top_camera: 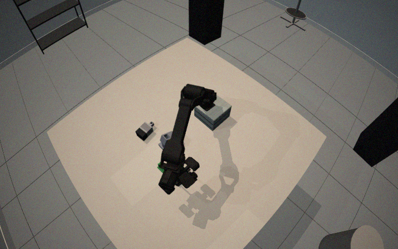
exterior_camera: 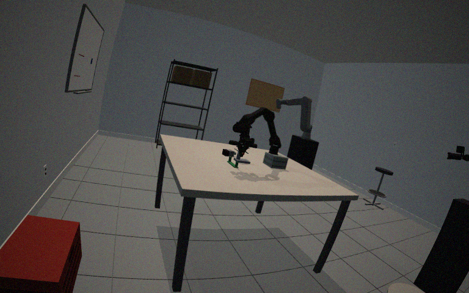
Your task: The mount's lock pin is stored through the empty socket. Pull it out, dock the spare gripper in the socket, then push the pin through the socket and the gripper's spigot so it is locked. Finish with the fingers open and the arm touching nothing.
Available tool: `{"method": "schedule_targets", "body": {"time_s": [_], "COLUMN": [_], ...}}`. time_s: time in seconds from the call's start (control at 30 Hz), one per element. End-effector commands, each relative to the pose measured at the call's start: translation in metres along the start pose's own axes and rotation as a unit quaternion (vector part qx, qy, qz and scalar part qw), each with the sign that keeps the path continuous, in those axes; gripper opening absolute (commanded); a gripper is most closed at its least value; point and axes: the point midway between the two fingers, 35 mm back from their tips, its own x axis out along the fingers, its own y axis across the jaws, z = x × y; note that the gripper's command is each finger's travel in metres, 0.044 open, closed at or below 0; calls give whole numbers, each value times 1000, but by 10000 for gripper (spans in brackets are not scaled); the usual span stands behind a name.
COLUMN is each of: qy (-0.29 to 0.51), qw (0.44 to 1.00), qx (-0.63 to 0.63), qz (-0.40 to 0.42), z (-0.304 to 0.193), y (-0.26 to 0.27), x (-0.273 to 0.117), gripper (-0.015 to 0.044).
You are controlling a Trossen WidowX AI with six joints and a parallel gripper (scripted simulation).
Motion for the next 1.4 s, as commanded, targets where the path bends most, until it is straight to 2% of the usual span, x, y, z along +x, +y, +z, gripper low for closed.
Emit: {"method": "schedule_targets", "body": {"time_s": [0.0,1.37], "qy": [1,-7], "qw": [1000,1000], "qx": [-3,-5], "qz": [3,-14], "z": [-1,-9], "y": [0,0], "x": [8,65], "gripper": [0,0]}}
